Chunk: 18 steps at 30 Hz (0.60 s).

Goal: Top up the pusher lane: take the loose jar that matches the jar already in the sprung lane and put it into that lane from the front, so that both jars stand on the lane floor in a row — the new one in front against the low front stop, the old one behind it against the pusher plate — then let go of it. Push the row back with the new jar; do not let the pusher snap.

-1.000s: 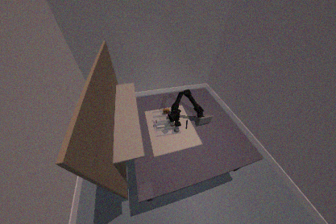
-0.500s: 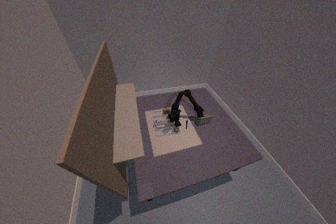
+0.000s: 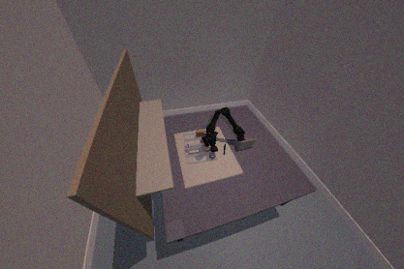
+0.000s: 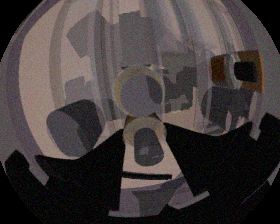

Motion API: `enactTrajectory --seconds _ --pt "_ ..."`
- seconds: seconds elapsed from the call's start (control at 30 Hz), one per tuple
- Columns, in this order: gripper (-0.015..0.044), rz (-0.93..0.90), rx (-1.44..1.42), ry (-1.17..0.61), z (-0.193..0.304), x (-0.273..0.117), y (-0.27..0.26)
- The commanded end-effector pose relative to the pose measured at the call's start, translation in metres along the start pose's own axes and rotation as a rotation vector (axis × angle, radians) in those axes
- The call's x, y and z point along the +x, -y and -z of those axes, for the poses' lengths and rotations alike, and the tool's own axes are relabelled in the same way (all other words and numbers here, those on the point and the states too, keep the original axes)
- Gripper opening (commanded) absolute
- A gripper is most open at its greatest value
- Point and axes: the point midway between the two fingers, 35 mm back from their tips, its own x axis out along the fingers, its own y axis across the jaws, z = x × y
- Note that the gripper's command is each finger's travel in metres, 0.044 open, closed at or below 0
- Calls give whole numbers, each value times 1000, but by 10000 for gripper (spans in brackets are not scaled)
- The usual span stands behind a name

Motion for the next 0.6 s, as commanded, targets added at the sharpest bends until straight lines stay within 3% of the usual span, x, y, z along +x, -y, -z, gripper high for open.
enactTrajectory --seconds 0.0,0.57 --pt "0 8 10 12 -2 0 2" --pt "0 8 10 12 1 0 2"
